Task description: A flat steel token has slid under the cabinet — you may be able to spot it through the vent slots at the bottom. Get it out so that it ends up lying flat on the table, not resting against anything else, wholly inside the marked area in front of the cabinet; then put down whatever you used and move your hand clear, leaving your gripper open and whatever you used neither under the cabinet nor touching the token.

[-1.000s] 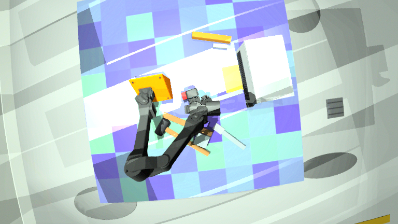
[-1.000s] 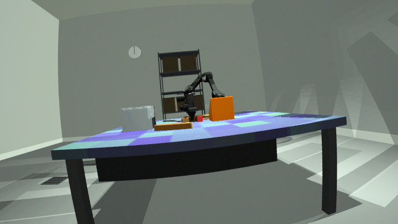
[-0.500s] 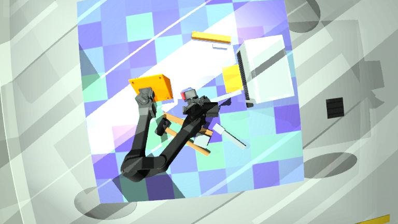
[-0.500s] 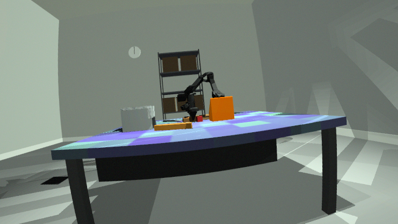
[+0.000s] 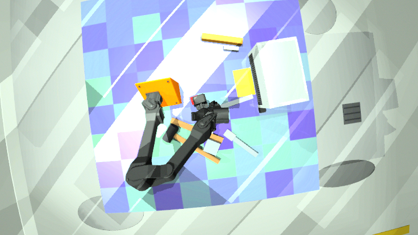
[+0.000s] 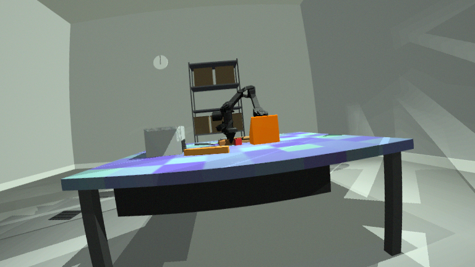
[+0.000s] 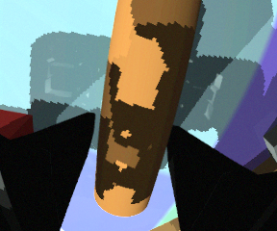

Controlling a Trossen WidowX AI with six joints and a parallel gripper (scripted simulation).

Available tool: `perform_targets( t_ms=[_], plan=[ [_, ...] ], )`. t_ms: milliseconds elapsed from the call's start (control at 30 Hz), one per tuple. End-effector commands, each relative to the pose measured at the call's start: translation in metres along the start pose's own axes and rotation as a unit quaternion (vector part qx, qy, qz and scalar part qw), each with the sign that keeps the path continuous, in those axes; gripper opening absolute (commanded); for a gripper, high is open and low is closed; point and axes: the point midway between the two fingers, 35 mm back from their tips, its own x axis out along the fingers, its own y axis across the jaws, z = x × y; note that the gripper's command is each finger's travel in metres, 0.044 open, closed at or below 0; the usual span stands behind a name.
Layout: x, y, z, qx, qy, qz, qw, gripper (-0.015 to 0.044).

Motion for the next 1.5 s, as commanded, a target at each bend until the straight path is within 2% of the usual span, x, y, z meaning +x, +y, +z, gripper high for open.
perform_targets(
  t_ms=[0,33,500,633,933,1067,1467],
  plan=[
    [0.0,0.0,0.0,0.0,0.0,0.0,1.0,0.0253],
    [0.0,0.0,0.0,0.0,0.0,0.0,1.0,0.027],
    [0.002,0.0,-0.001,0.0,0.0,0.0,1.0,0.027],
    [0.001,0.0,0.0,0.001,0.0,0.0,1.0,0.0165],
    [0.001,0.0,0.0,0.001,0.0,0.0,1.0,0.0105],
    [0.001,0.0,0.0,0.001,0.0,0.0,1.0,0.0],
    [0.001,0.0,0.009,0.0,0.0,0.0,1.0,0.0]
  ],
)
